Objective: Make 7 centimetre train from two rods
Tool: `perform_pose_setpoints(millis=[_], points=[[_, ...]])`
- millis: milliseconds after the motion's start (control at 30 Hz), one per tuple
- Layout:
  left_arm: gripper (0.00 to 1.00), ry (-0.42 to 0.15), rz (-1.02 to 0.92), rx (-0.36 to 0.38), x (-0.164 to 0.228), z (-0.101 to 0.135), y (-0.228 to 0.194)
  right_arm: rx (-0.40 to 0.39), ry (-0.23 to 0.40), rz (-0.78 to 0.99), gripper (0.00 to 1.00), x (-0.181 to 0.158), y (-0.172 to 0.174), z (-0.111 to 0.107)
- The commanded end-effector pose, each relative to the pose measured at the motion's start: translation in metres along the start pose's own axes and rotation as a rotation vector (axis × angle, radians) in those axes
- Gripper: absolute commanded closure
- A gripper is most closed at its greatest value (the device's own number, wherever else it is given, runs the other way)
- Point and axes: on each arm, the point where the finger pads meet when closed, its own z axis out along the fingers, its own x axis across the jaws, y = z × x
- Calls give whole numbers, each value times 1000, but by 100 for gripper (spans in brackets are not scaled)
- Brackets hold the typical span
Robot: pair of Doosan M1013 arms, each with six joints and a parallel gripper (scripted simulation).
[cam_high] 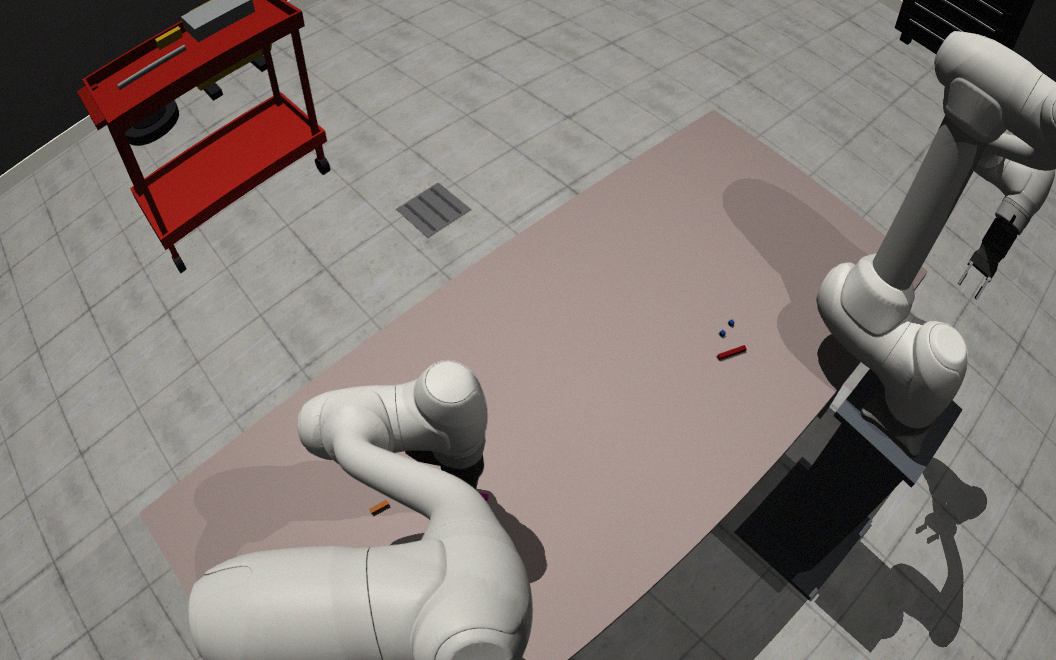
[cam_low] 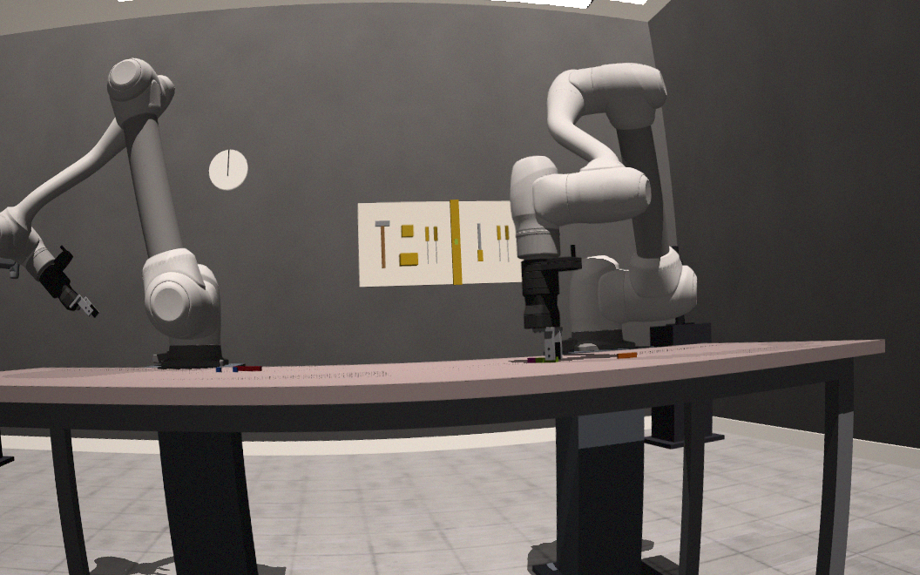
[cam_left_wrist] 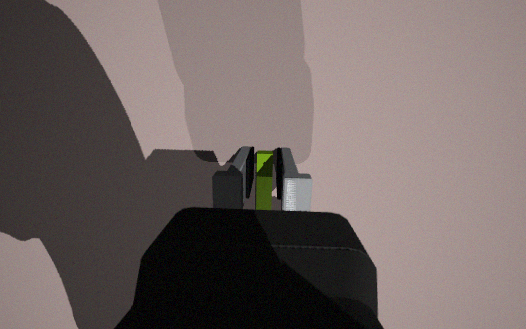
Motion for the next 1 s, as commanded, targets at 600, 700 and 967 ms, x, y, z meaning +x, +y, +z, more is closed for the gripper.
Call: perform_pose_setpoints(millis=[600,700,967], points=[[46,1,0,1,0,-2,0,-1,0,0,0,0,0,0],[46,1,0,1,0,-4,0,-1,0,0,0,0,0,0],[46,1,0,1,0,-33,0,-1,0,0,0,0,0,0]])
